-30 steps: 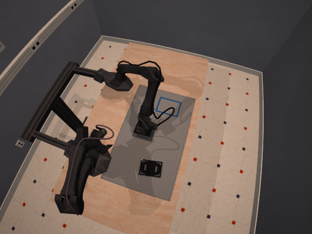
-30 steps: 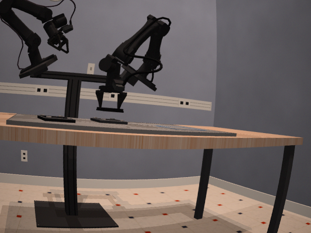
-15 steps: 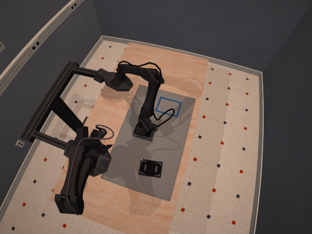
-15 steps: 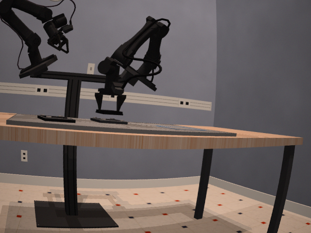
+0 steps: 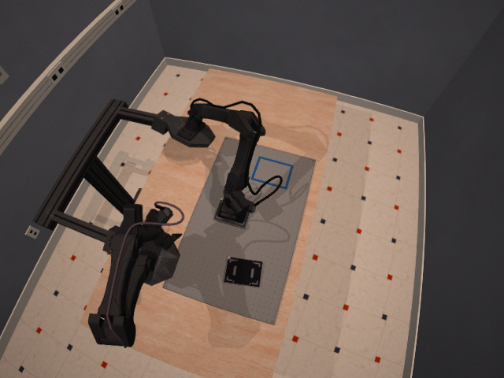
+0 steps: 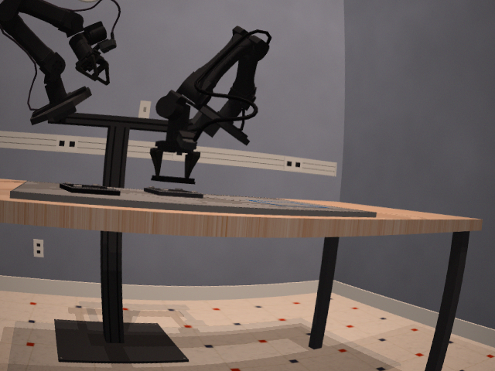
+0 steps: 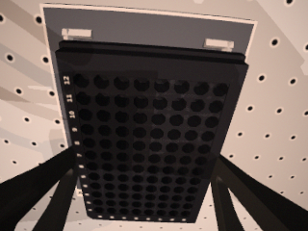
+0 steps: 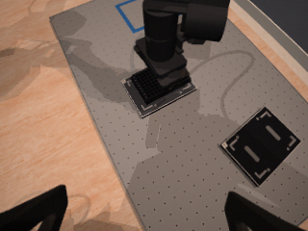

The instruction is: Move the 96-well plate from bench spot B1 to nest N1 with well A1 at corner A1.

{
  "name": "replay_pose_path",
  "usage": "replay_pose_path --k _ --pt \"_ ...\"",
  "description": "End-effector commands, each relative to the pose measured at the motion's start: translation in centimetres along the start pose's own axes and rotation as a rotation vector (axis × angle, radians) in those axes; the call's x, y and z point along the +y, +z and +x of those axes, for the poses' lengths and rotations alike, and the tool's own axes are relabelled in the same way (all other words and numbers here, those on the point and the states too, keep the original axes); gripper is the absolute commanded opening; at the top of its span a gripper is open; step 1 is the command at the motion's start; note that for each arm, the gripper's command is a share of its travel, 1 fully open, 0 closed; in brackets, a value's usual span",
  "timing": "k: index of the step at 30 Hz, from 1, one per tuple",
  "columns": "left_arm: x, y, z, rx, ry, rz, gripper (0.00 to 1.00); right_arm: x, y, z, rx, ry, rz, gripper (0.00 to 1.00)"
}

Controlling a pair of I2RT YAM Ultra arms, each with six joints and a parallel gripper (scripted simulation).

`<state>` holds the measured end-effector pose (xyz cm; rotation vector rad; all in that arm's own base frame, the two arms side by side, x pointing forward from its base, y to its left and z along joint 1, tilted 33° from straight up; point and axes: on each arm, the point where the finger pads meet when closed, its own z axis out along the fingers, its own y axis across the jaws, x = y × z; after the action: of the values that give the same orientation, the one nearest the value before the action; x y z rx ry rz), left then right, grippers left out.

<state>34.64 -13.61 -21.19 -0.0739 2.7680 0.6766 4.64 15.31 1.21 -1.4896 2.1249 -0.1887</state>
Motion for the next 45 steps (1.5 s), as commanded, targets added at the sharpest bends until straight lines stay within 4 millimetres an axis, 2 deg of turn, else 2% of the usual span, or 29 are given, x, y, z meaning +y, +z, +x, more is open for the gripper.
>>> replay_pose_path --k 1,10,20,24,28,32,35,37,41,45 --pt "-0.8 0.1 -0.7 -0.033 0.008 0.010 0.79 -0.1 -0.4 -0.6 -0.035 0.006 0.004 1.00" --pt "-0.8 -0.1 -0.8 -0.011 0.010 0.008 0.79 -0.1 -0.4 -0.6 -0.035 0.006 0.004 1.00" --pt "-1.2 2.3 -1.1 -0.028 0.003 0.022 0.79 -0.1 -0.4 -0.6 -0.035 0.006 0.004 1.00" --pt "-0.7 3.1 -1.1 -0.025 -0.004 0.007 0.79 -0.1 -0.4 -0.6 -0.035 0.006 0.004 1.00" --pt "-0.5 3.2 -0.8 -0.013 -0.005 -0.001 0.79 -0.1 -0.4 -0.6 -0.035 0.006 0.004 1.00" --pt "-0.8 1.2 -0.7 -0.014 0.000 0.010 0.79 -0.1 -0.4 -0.6 -0.035 0.006 0.004 1.00" --pt "-0.8 1.2 -0.7 -0.014 0.005 0.010 0.79 -0.1 -0.4 -0.6 -0.035 0.006 0.004 1.00" --pt "-0.8 1.2 -0.7 -0.014 0.005 0.010 1.00 -0.1 -0.4 -0.6 -0.035 0.006 0.004 1.00" --pt "-0.3 0.5 0.3 0.004 0.018 -0.001 1.00 -0.1 -0.4 -0.6 -0.035 0.006 0.004 1.00" --pt "-0.4 0.4 0.5 0.008 0.021 0.002 1.00 -0.1 -0.4 -0.6 -0.035 0.006 0.004 1.00"
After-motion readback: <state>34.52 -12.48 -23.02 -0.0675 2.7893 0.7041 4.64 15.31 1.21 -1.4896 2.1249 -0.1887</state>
